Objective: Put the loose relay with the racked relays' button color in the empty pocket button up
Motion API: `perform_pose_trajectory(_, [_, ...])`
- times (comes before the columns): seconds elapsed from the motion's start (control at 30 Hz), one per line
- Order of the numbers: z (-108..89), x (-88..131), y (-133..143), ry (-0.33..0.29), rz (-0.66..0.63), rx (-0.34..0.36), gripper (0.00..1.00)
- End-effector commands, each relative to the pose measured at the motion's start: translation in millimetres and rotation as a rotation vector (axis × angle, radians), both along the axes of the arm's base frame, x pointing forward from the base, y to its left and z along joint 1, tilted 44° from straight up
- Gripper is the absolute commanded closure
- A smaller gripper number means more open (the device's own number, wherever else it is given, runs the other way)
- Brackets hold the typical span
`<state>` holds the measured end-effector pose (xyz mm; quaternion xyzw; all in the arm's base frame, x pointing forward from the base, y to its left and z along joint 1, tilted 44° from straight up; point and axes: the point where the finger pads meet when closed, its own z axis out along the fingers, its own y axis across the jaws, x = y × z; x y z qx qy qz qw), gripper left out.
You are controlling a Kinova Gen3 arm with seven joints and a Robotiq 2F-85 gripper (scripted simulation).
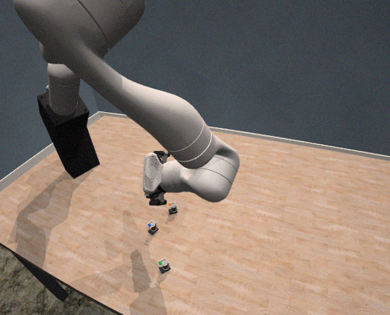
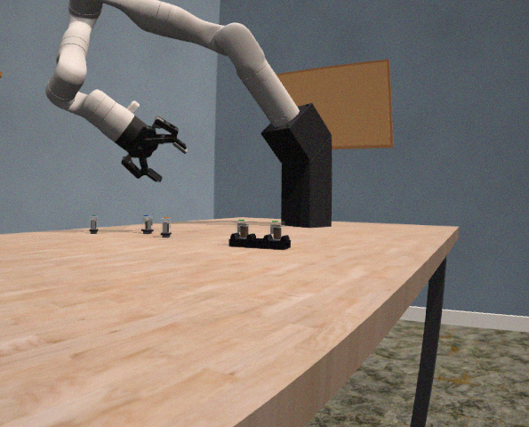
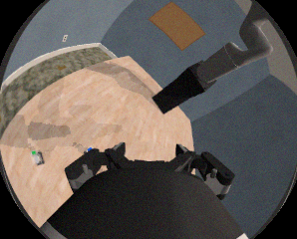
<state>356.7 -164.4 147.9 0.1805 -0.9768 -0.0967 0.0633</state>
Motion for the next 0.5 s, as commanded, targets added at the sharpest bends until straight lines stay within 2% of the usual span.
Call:
perform_pose_trajectory(0.0, [1.6,3,4,-0.002,0.009,-0.004,0.0])
perform_pose_trajectory(0.43, [3.4,8,9,-0.003,-0.007,-0.018,0.0])
perform_pose_trajectory(0.47, [5.3,13,15,-0.005,-0.024,-0.031,0.0])
